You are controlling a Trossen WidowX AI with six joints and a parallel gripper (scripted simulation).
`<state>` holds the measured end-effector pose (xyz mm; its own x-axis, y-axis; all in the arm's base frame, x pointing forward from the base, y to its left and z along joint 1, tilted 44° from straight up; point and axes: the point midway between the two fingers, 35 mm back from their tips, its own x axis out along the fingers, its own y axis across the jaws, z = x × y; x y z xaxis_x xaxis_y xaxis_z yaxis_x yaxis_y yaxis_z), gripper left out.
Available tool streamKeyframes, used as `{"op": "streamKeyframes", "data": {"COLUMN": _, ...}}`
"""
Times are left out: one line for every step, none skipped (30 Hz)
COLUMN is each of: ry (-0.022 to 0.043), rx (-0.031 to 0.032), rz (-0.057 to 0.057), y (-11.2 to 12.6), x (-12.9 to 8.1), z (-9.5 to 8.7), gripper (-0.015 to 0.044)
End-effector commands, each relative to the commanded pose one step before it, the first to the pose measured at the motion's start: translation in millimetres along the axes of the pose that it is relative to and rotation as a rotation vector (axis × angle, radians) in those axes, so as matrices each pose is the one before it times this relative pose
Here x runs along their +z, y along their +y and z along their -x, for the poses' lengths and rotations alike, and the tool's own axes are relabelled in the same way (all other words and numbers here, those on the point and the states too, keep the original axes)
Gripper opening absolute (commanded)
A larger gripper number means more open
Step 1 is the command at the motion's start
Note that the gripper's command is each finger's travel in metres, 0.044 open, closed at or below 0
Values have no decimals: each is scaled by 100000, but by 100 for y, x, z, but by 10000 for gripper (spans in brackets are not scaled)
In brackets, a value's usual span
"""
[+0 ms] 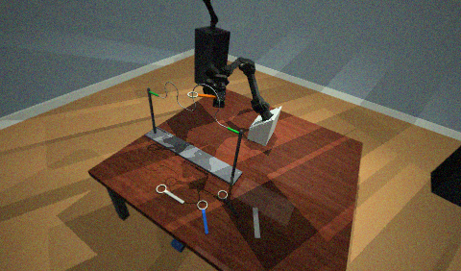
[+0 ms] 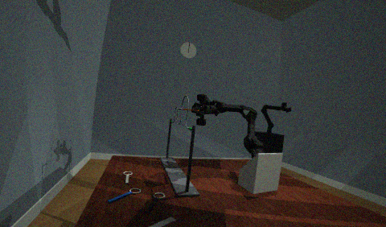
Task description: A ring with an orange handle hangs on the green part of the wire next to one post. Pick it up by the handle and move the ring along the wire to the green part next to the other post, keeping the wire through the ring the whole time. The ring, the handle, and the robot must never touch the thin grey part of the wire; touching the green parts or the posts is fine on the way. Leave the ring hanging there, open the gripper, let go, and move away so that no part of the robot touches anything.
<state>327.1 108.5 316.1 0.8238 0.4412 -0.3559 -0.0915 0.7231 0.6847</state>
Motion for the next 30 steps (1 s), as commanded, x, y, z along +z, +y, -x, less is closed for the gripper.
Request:
{"op": "streamKeyframes", "data": {"ry": -729, "rx": -3227, "rz": 5937, "y": -191, "x": 60, "z": -66, "gripper": -150}}
{"op": "streamKeyframes", "data": {"ry": -132, "rx": -618, "rz": 1109, "y": -46, "x": -1, "z": -7, "gripper": -150}}
{"op": "streamKeyframes", "data": {"ry": -132, "rx": -618, "rz": 1109, "y": -46, "x": 0, "z": -6, "gripper": -150}}
{"op": "streamKeyframes", "data": {"ry": -132, "rx": -618, "rz": 1109, "y": -46, "x": 0, "z": -7, "gripper": -150}}
{"op": "streamKeyframes", "data": {"ry": -132, "rx": -618, "rz": 1108, "y": -46, "x": -2, "z": -8, "gripper": -150}}
{"op": "streamKeyframes", "data": {"ry": -132, "rx": -618, "rz": 1109, "y": -46, "x": -2, "z": -8, "gripper": -150}}
{"op": "streamKeyframes", "data": {"ry": -132, "rx": -618, "rz": 1109, "y": -46, "x": -1, "z": -7, "gripper": -150}}
{"op": "streamKeyframes", "data": {"ry": -132, "rx": -618, "rz": 1109, "y": -46, "x": 0, "z": -7, "gripper": -150}}
{"op": "streamKeyframes", "data": {"ry": -132, "rx": -618, "rz": 1109, "y": -46, "x": 0, "z": -7, "gripper": -150}}
{"op": "streamKeyframes", "data": {"ry": -132, "rx": -617, "rz": 1109, "y": -46, "x": -2, "z": -8, "gripper": -150}}
{"op": "streamKeyframes", "data": {"ry": -132, "rx": -617, "rz": 1109, "y": -46, "x": -2, "z": -8, "gripper": -150}}
{"op": "streamKeyframes", "data": {"ry": -132, "rx": -617, "rz": 1109, "y": -46, "x": -1, "z": -7, "gripper": -150}}
{"op": "streamKeyframes", "data": {"ry": -133, "rx": -617, "rz": 1109, "y": -46, "x": 0, "z": -7, "gripper": -150}}
{"op": "streamKeyframes", "data": {"ry": -133, "rx": -617, "rz": 1109, "y": -46, "x": -1, "z": -7, "gripper": -150}}
{"op": "streamKeyframes", "data": {"ry": -133, "rx": -617, "rz": 1109, "y": -46, "x": -2, "z": -8, "gripper": -150}}
{"op": "streamKeyframes", "data": {"ry": -133, "rx": -617, "rz": 1109, "y": -46, "x": -2, "z": -8, "gripper": -150}}
{"op": "streamKeyframes", "data": {"ry": -133, "rx": -617, "rz": 1109, "y": -46, "x": -1, "z": -7, "gripper": -150}}
{"op": "streamKeyframes", "data": {"ry": -133, "rx": -617, "rz": 1109, "y": -46, "x": 0, "z": -7, "gripper": -150}}
{"op": "streamKeyframes", "data": {"ry": -133, "rx": -617, "rz": 1109, "y": -46, "x": -1, "z": -7, "gripper": -150}}
{"op": "streamKeyframes", "data": {"ry": -133, "rx": -617, "rz": 1109, "y": -46, "x": -2, "z": -8, "gripper": -150}}
{"op": "streamKeyframes", "data": {"ry": -133, "rx": -617, "rz": 1109, "y": -46, "x": -2, "z": -8, "gripper": -150}}
{"op": "streamKeyframes", "data": {"ry": -133, "rx": -617, "rz": 1109, "y": -46, "x": -1, "z": -7, "gripper": -150}}
{"op": "streamKeyframes", "data": {"ry": -133, "rx": -617, "rz": 1109, "y": -46, "x": 0, "z": -7, "gripper": -150}}
{"op": "streamKeyframes", "data": {"ry": -133, "rx": -617, "rz": 1109, "y": -46, "x": -1, "z": -7, "gripper": -150}}
{"op": "streamKeyframes", "data": {"ry": -133, "rx": -616, "rz": 1109, "y": -46, "x": -2, "z": -8, "gripper": -150}}
{"op": "streamKeyframes", "data": {"ry": -134, "rx": -617, "rz": 1109, "y": -46, "x": -2, "z": -8, "gripper": -150}}
{"op": "streamKeyframes", "data": {"ry": -134, "rx": -616, "rz": 1109, "y": -46, "x": -1, "z": -7, "gripper": -150}}
{"op": "streamKeyframes", "data": {"ry": -134, "rx": -616, "rz": 1109, "y": -46, "x": 0, "z": -7, "gripper": -150}}
{"op": "streamKeyframes", "data": {"ry": -134, "rx": -616, "rz": 1109, "y": -46, "x": -1, "z": -7, "gripper": -150}}
{"op": "streamKeyframes", "data": {"ry": -134, "rx": -616, "rz": 1109, "y": -46, "x": -2, "z": -8, "gripper": -150}}
